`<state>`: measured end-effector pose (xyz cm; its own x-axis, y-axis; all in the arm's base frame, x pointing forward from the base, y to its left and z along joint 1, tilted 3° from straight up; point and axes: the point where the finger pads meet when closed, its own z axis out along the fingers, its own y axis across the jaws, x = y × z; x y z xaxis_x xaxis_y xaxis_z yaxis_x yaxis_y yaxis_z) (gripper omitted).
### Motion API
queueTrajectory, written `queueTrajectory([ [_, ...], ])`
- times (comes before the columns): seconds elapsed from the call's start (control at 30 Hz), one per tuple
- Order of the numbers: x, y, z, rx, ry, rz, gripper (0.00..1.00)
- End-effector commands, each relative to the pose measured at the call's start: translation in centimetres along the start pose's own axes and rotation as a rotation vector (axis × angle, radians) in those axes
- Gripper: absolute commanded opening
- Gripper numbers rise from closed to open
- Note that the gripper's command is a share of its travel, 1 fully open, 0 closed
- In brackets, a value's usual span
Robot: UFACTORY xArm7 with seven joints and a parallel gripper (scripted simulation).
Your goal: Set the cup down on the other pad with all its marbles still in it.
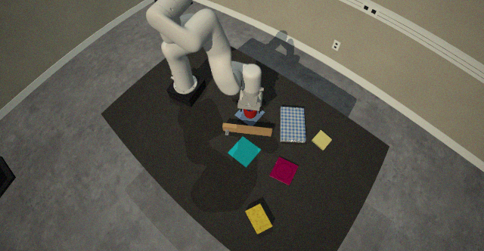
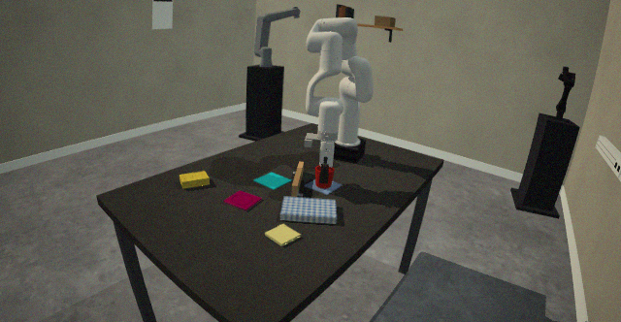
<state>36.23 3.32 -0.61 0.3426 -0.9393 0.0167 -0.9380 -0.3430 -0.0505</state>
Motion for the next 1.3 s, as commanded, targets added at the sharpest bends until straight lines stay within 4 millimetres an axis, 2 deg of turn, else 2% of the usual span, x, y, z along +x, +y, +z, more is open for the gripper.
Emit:
queueTrajectory([
  [0.0,0.05,-0.12,-0.08,0.003,0.001,0.0,0.95],
  [1.27,0.05,-0.12,-0.08,0.003,0.001,0.0,0.87],
])
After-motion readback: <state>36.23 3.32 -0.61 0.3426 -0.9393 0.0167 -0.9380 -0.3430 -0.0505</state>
